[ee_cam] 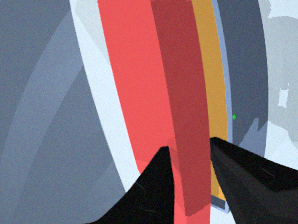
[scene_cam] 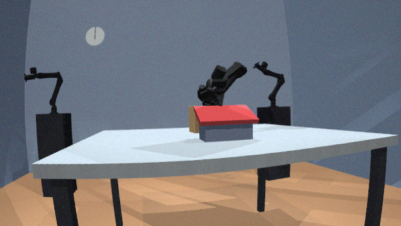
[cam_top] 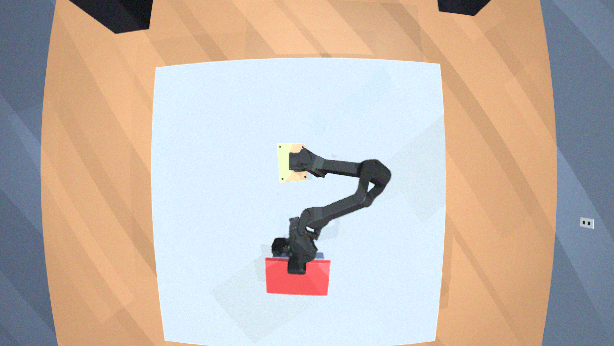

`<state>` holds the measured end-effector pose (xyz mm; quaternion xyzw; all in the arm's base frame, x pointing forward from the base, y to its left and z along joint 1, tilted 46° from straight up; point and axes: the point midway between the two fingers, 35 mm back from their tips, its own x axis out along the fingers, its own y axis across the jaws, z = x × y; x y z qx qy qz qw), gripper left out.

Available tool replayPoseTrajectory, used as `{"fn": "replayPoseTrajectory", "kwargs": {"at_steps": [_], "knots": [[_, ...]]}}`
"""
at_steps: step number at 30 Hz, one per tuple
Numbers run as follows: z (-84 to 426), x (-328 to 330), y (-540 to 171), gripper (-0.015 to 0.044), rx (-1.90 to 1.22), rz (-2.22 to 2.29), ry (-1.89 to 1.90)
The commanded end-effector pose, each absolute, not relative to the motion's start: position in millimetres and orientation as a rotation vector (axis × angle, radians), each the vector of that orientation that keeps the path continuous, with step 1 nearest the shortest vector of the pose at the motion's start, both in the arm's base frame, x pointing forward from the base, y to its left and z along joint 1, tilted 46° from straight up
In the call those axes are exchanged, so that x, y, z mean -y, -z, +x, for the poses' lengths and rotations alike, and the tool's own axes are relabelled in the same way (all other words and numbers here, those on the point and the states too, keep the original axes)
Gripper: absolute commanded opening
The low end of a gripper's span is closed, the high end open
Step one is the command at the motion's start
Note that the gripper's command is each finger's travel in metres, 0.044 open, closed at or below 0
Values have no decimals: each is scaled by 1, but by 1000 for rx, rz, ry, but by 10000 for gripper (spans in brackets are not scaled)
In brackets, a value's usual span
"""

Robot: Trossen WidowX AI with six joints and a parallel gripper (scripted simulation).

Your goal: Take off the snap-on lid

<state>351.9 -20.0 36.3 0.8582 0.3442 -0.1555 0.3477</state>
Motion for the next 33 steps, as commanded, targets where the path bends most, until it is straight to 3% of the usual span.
{"fn": "replayPoseTrajectory", "kwargs": {"at_steps": [1, 33], "knots": [[358, 28, -45, 0, -876, 2224, 389], [383, 57, -73, 0, -875, 2222, 388]]}}
